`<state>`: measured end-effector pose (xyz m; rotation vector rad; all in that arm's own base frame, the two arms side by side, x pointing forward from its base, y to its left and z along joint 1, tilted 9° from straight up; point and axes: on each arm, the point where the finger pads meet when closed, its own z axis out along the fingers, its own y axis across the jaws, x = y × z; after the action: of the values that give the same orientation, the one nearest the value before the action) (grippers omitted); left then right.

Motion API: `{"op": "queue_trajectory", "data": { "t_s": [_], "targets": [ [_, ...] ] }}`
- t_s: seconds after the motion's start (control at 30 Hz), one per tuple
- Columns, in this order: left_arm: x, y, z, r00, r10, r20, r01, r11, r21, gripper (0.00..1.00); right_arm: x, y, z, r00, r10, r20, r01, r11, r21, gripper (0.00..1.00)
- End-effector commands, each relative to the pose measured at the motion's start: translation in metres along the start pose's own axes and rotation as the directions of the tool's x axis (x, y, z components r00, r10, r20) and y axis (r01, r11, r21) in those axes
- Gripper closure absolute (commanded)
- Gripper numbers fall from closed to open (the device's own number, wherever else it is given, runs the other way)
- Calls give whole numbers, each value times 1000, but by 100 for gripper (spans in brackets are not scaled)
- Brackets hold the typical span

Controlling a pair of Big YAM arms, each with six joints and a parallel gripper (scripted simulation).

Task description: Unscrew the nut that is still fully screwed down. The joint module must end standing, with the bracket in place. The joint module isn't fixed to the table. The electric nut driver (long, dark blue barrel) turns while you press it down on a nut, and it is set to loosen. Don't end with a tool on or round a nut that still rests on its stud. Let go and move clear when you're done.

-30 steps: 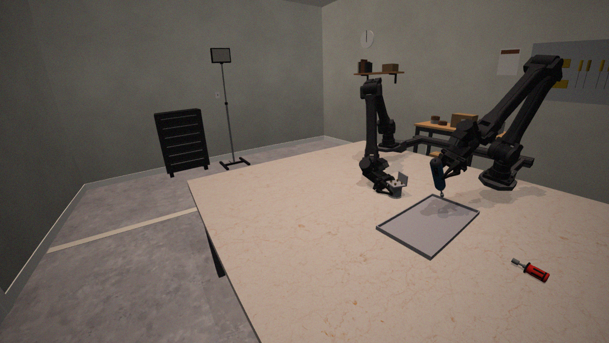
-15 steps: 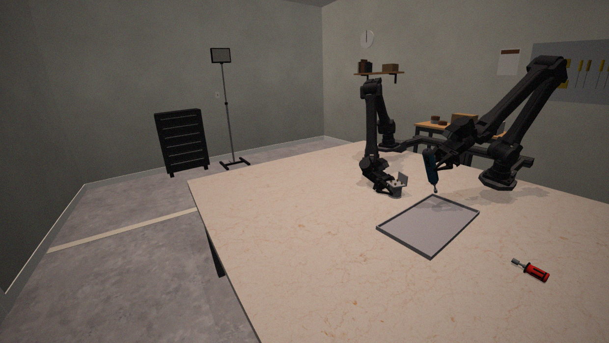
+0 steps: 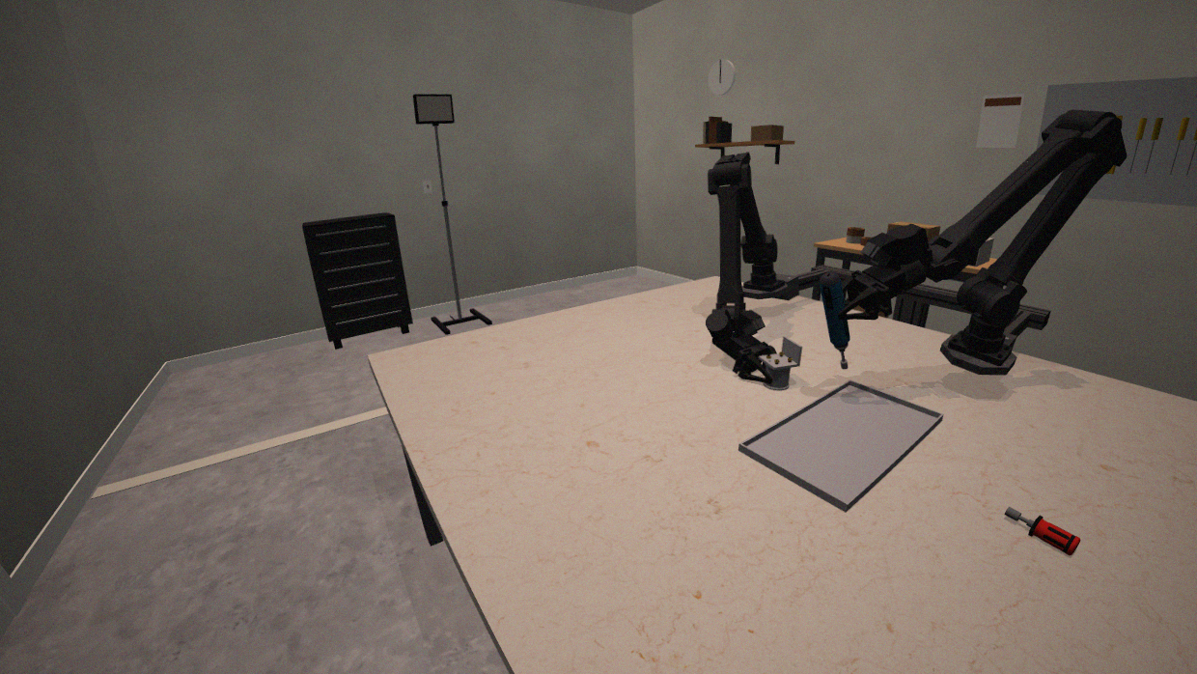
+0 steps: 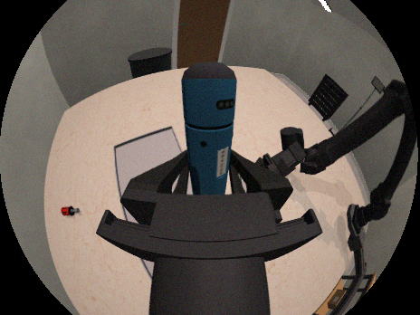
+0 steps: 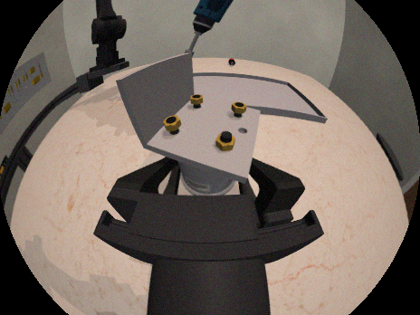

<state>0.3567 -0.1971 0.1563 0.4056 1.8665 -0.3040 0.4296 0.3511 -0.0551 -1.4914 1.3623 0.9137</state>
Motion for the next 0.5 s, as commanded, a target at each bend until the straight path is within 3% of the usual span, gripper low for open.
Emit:
{"op": "queue_trajectory", "data": {
  "t_s": [0.0, 0.27, 0.33, 0.43, 0.47],
  "targets": [
    [-25, -19, -10, 994, 36, 103, -41, 998, 44, 58, -8, -7, 2, 1000, -22, 11, 22, 1000, 9, 41],
    [-35, -52, -22, 979, 81, 188, -103, 988, 111, 58, -8, -7, 2, 1000, -22, 11, 22, 1000, 9, 41],
    [-51, -55, -20, 974, 74, 214, -100, 989, 112, 58, -8, -7, 2, 1000, -22, 11, 22, 1000, 9, 41],
    [-51, -55, -20, 974, 74, 214, -100, 989, 112, 58, -8, -7, 2, 1000, -22, 11, 22, 1000, 9, 41],
    [-32, -56, -25, 977, 86, 193, -111, 987, 120, 58, -8, -7, 2, 1000, -22, 11, 22, 1000, 9, 41]
  ]
}}
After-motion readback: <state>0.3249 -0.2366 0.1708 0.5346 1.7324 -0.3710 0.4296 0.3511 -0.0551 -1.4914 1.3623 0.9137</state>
